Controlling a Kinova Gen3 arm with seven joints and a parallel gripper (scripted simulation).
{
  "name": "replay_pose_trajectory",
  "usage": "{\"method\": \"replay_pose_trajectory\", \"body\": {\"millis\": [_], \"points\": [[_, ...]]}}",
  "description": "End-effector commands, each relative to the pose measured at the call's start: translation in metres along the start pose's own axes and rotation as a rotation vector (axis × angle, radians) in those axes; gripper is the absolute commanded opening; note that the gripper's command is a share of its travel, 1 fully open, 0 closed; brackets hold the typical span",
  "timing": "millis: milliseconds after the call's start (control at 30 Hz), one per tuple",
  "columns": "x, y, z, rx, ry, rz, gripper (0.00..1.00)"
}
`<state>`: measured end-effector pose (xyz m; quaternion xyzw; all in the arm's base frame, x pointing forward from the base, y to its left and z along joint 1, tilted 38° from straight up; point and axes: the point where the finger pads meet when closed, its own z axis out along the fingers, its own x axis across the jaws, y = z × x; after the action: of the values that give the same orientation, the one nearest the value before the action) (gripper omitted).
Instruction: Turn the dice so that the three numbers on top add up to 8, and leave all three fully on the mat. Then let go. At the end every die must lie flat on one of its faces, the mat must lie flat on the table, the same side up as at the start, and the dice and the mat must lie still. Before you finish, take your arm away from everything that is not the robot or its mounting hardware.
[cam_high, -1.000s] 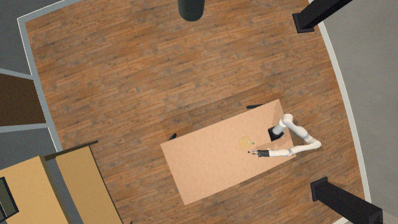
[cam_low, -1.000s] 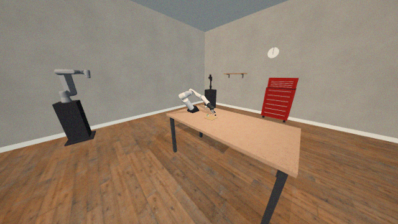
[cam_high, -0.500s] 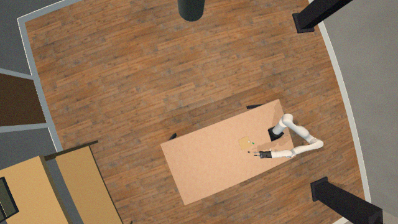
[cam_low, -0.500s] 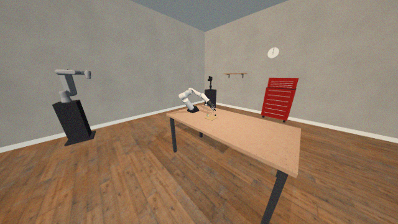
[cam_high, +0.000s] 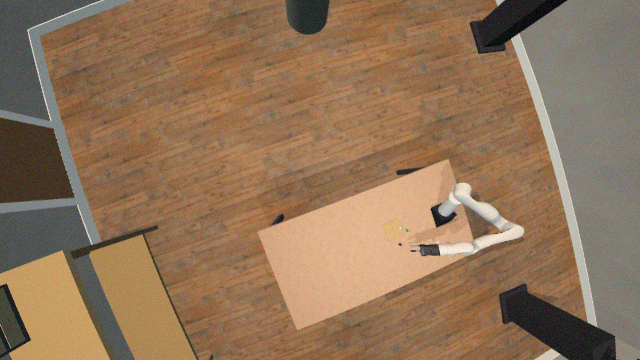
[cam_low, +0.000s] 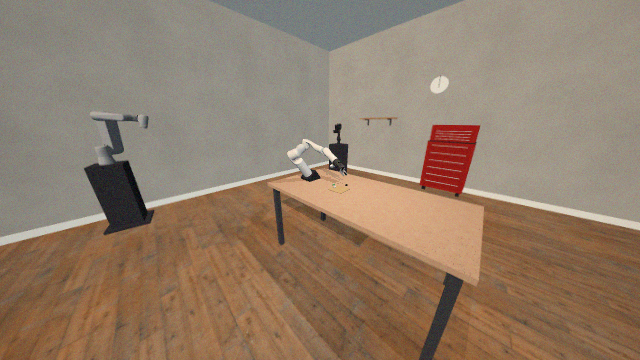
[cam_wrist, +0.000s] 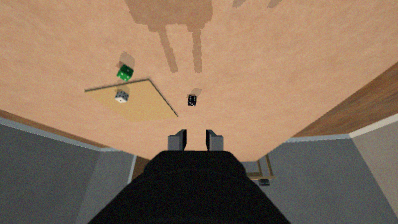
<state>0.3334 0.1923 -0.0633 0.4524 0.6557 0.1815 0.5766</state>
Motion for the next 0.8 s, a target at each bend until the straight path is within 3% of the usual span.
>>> {"method": "replay_pose_trajectory", "body": {"millis": [0, 167, 333, 600, 667, 767], "points": [[-0.004, 0.0, 0.0, 0.013, -0.01, -0.009, 0.64], [-0.004, 0.001, 0.0, 0.033, -0.01, -0.009, 0.64], [-0.004, 0.004, 0.002, 0.103, -0.01, -0.01, 0.64], [-0.004, 0.016, 0.008, 0.326, -0.012, -0.008, 0.64], [-0.004, 0.016, 0.008, 0.326, -0.012, -0.008, 0.64], [-0.004, 0.023, 0.012, 0.44, -0.012, -0.007, 0.64]]}}
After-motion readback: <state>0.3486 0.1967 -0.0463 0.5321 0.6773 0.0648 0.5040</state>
